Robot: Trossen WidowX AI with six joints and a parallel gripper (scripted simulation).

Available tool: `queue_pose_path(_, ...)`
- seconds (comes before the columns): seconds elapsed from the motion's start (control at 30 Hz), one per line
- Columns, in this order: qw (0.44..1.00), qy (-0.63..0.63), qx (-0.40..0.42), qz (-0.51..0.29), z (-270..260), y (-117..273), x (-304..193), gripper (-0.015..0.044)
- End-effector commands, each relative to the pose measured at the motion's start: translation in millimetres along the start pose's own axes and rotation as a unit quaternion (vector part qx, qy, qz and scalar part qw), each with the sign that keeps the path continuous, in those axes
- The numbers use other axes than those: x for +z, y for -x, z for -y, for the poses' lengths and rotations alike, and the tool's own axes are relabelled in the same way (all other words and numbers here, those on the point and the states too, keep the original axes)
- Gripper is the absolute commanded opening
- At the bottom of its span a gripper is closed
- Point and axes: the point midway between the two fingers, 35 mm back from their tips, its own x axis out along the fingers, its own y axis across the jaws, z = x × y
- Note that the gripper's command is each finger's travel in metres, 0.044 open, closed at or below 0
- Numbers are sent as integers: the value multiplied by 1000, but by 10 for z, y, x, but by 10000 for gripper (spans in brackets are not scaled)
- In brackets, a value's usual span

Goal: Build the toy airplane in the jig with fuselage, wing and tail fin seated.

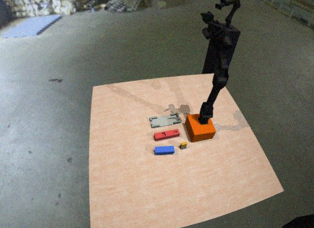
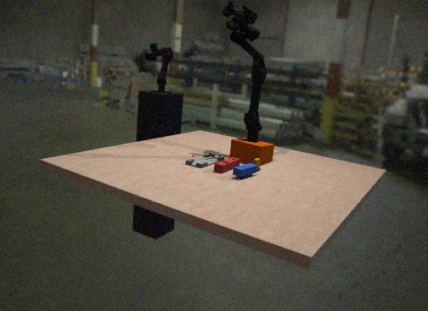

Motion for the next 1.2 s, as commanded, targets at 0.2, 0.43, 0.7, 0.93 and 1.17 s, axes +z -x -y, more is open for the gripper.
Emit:
queue_pose_path(0.2, 994, -104, -4, -36, -174, -44, 15, 440)
queue_pose_path(0.43, 948, -298, -6, -112, -578, -188, 126, 440)
queue_pose_path(0.7, 814, -558, 22, -157, -1158, -439, 713, 440)
queue_pose_path(0.93, 648, -740, 70, -166, -1458, -732, 1537, 440)
queue_pose_path(1.17, 491, -848, 134, -145, -1369, -1034, 2425, 440)
